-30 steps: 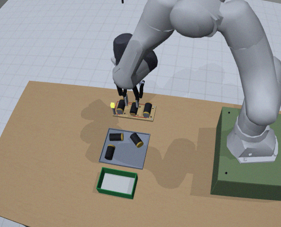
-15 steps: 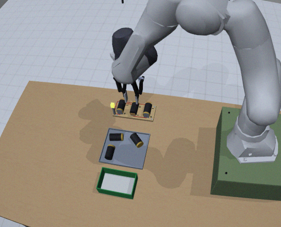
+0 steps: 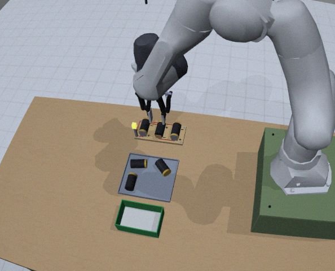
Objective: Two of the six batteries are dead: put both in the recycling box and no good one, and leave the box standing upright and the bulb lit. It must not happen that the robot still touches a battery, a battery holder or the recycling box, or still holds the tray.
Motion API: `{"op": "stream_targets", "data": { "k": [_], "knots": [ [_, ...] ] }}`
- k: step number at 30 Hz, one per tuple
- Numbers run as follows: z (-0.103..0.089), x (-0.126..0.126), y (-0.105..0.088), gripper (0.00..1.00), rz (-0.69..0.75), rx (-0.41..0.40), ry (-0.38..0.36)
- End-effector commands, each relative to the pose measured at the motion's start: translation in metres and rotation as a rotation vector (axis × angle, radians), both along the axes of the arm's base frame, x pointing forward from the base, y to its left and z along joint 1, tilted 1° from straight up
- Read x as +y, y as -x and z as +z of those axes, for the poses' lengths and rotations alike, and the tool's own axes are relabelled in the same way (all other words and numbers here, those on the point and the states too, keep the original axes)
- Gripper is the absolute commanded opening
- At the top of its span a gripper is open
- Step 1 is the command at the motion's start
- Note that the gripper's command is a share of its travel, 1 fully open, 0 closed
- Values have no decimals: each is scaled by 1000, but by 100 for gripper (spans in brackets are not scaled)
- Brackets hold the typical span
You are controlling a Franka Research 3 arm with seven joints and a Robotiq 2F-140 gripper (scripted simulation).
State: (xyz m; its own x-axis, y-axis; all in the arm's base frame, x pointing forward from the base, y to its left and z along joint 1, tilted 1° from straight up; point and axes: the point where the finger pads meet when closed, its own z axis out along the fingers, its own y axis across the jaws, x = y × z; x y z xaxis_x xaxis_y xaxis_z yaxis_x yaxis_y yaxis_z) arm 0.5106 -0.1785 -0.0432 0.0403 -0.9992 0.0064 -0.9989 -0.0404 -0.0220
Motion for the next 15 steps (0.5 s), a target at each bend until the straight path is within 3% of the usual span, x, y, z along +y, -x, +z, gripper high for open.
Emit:
{"op": "stream_targets", "data": {
  "k": [1, 13, 15],
  "knots": [
    [0, 0, 2, 29, -4, 4, -1],
    [0, 0, 2, 29, -4, 4, -1],
    [8, 0, 2, 29, -4, 4, -1]
  ]
}}
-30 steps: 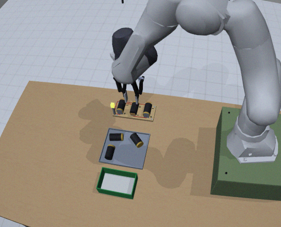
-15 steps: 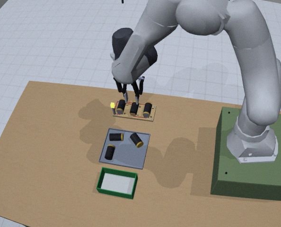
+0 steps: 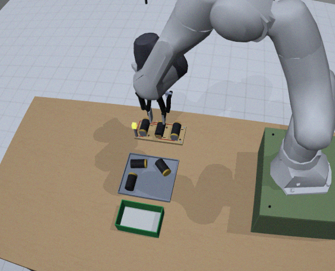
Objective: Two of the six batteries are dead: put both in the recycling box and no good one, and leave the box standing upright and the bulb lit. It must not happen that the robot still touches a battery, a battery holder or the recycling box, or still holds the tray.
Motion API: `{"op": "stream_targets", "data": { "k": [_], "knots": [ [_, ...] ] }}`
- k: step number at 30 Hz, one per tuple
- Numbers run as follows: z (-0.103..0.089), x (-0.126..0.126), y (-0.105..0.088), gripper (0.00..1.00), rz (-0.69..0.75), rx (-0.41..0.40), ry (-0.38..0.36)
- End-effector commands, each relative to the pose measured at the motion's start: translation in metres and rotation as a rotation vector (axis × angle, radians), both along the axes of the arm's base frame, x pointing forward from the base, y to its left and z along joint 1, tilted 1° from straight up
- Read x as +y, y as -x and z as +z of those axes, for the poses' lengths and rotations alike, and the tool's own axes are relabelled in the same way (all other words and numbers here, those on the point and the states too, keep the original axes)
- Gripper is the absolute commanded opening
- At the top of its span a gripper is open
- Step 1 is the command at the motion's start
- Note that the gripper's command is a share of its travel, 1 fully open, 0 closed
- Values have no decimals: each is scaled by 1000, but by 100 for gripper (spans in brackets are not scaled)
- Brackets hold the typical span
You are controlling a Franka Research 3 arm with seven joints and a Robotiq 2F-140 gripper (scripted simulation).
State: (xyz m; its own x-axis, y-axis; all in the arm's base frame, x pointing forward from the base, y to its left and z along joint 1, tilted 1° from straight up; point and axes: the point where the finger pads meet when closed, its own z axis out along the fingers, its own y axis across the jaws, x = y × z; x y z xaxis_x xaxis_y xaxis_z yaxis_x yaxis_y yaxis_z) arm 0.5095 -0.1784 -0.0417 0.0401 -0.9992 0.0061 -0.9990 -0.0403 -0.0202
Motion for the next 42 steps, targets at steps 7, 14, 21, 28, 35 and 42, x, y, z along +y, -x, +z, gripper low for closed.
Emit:
{"op": "stream_targets", "data": {
  "k": [7, 14, 21, 28, 35, 42],
  "knots": [
    [41, 0, 2, 29, -4, 2, -1],
    [40, 12, 6, 29, -4, 2, -1],
    [40, 76, 27, 29, -4, 2, -1],
    [39, 157, 55, 29, -4, 2, -1],
    [39, 161, 56, 29, -4, 2, -1],
    [39, 161, 56, 29, 121, 3, 1]
  ]
}}
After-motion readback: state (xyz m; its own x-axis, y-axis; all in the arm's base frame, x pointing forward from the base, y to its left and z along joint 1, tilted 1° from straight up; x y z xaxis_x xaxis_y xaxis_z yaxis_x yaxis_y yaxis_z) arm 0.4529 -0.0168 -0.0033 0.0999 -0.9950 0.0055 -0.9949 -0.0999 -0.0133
